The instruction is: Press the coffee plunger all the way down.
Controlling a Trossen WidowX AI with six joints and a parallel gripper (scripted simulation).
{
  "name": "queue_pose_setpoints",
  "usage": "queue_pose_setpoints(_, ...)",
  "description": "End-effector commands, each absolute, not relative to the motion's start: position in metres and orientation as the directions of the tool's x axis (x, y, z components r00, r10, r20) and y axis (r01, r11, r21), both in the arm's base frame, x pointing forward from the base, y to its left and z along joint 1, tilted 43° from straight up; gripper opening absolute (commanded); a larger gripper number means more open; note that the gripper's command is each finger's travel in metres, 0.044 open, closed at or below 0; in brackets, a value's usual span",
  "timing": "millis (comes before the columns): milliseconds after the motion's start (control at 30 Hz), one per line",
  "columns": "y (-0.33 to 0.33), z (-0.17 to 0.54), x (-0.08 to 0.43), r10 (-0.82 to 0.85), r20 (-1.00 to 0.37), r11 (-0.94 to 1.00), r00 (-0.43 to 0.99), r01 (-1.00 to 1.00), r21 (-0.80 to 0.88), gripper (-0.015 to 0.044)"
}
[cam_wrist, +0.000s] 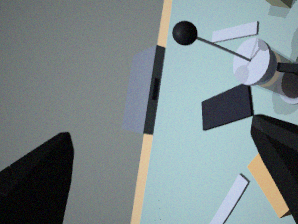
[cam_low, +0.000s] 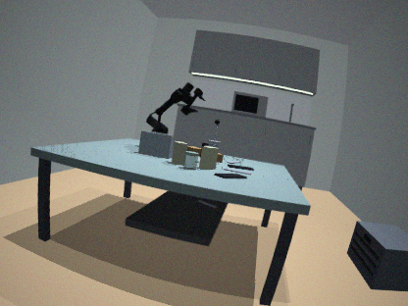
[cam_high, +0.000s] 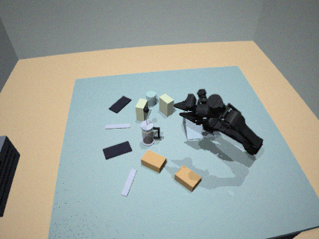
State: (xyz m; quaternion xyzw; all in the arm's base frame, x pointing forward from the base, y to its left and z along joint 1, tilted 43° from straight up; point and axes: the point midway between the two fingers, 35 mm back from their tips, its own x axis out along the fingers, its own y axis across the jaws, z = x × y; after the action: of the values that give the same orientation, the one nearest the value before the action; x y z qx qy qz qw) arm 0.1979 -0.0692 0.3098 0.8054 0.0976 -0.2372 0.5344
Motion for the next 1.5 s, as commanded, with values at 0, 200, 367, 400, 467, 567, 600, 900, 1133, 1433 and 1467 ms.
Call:
queue_pose_setpoints(0,-0.07,0.309,0.199,-0.093,-0.487,-0.398,0.868,0.416,0.818,0.0426)
queue_pose_setpoints(200,-0.085,0.297,0.229,0.03,-0.51,-0.097,0.86,0.511,0.854,0.044)
queue_pose_setpoints(367,-0.107,0.278,0.259,0.179,-0.497,0.262,0.849,0.446,0.856,0.044)
queue_pose_setpoints(400,-0.112,0.274,0.264,0.207,-0.49,0.327,0.847,0.412,0.85,0.044)
queue_pose_setpoints(467,-0.123,0.265,0.274,0.257,-0.467,0.448,0.846,0.324,0.833,0.044)
queue_pose_setpoints(567,-0.138,0.252,0.289,0.334,-0.417,0.592,0.846,0.156,0.791,0.044)
queue_pose_setpoints(600,-0.143,0.247,0.292,0.356,-0.398,0.629,0.845,0.098,0.771,0.044)
queue_pose_setpoints(900,-0.158,0.227,0.306,0.432,-0.316,0.734,0.845,-0.126,0.667,0.044)
queue_pose_setpoints(1133,-0.128,0.193,0.305,0.432,-0.317,0.735,0.845,-0.126,0.667,0.044)
queue_pose_setpoints(1433,-0.12,0.186,0.304,0.431,-0.317,0.734,0.845,-0.124,0.667,0.044)
queue_pose_setpoints(1467,-0.12,0.186,0.305,0.431,-0.317,0.735,0.845,-0.124,0.667,0.044)
